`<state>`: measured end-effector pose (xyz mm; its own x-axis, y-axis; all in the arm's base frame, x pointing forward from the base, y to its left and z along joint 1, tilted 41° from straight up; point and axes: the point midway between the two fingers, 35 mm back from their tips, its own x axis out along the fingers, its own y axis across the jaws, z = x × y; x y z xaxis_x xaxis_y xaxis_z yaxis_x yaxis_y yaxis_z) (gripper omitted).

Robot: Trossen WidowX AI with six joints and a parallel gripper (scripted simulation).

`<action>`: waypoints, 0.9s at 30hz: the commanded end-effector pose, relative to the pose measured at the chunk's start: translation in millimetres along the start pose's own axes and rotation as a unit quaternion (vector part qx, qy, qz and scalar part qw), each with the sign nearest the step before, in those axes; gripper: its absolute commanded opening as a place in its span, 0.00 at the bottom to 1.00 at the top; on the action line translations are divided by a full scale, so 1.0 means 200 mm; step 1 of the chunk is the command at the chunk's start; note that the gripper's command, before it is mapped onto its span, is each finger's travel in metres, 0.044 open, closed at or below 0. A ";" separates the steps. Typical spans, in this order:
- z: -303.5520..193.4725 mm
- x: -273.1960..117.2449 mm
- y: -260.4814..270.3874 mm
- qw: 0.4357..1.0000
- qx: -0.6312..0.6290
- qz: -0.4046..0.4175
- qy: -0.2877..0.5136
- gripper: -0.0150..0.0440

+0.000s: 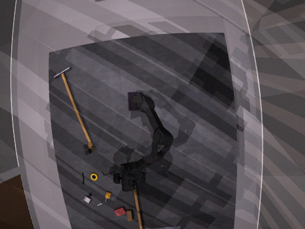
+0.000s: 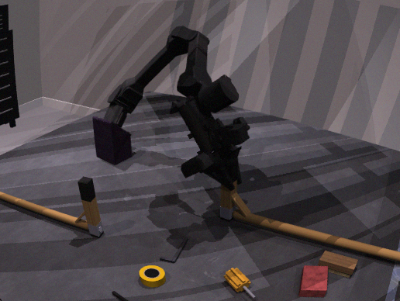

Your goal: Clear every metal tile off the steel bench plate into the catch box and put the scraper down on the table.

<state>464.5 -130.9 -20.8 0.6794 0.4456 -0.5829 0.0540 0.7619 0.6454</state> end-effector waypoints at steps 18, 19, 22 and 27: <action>-0.10 -0.14 -0.03 1.000 0.000 -0.004 -0.008 0.25; -0.11 -0.14 -0.03 1.000 0.000 -0.004 -0.008 0.25; -0.13 -0.16 -0.04 1.000 0.000 -0.004 -0.008 0.25; -0.16 -0.18 -0.04 1.000 0.000 -0.004 -0.008 0.25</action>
<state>421.2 -131.5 -25.1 0.6781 0.4449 -0.5850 0.0561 0.7624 0.6447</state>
